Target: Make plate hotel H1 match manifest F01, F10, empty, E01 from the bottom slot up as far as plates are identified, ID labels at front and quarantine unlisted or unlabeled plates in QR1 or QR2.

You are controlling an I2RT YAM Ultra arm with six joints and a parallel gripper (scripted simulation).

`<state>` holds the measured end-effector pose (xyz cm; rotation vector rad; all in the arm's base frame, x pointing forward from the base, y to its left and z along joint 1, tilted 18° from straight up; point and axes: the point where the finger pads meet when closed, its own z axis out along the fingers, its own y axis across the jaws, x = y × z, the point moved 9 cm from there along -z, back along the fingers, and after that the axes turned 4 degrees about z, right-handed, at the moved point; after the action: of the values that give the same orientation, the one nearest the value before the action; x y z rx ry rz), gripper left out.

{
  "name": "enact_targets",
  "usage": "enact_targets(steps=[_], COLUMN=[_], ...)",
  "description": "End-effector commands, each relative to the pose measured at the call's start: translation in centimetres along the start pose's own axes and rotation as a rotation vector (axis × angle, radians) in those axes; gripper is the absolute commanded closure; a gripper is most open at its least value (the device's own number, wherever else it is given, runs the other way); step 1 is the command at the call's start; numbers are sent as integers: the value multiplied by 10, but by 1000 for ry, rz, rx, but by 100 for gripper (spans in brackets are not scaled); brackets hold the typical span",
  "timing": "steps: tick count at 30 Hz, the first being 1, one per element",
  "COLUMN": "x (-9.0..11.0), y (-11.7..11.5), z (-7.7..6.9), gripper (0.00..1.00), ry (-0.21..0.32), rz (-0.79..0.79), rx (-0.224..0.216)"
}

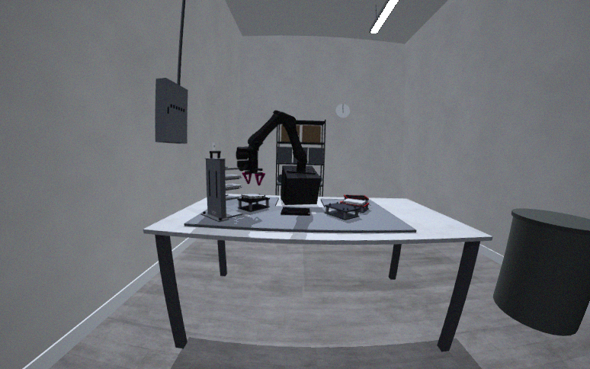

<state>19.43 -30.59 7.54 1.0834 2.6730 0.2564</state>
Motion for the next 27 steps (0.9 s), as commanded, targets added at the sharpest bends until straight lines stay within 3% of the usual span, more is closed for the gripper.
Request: enact_targets(steps=[1, 4, 27], x=[-6, -6, -6], y=[-1, -2, -2], z=[4, 11, 11], gripper=[0, 0, 0], ry=[-33, -33, -33], rz=[-4, -4, -4], rx=[10, 10, 10])
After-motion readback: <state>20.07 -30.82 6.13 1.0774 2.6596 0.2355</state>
